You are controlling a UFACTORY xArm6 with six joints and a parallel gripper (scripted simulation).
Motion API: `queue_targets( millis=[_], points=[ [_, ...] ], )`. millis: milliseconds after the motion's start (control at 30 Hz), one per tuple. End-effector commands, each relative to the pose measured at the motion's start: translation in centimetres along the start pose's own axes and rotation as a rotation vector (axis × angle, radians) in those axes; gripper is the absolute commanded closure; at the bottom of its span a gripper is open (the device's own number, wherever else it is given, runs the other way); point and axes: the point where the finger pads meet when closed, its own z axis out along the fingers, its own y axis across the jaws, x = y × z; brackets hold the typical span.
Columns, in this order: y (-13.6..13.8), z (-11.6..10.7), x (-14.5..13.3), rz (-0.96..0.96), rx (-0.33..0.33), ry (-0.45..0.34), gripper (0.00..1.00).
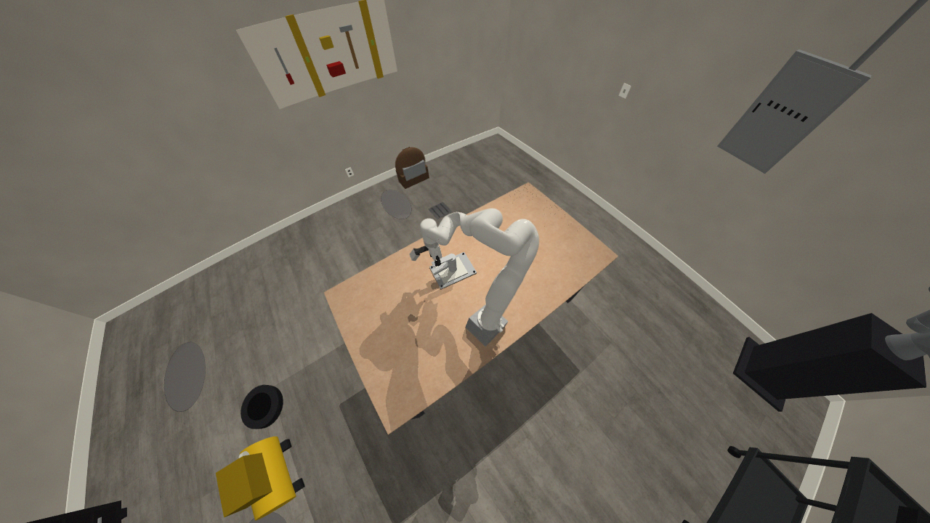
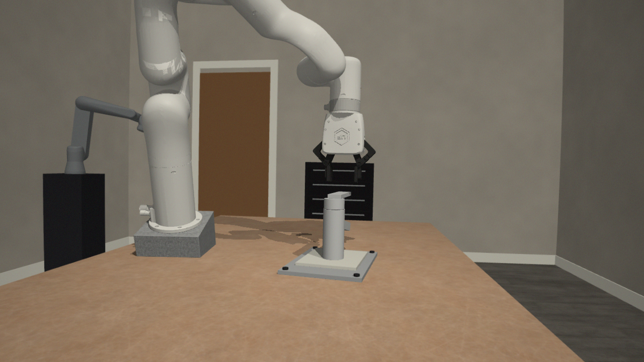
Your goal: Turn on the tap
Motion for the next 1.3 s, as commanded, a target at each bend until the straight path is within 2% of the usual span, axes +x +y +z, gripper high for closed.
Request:
queue_targets(
  millis=[0, 433, 1267],
  points=[
    [0.1, 0.0, 0.1, 0.001, -0.004, 0.002, 0.30],
    [0.1, 1.1, 0.1, 0.001, -0.004, 0.002, 0.30],
    [0.2, 1.2, 0.1, 0.001, -0.004, 0.002, 0.30]
  ],
)
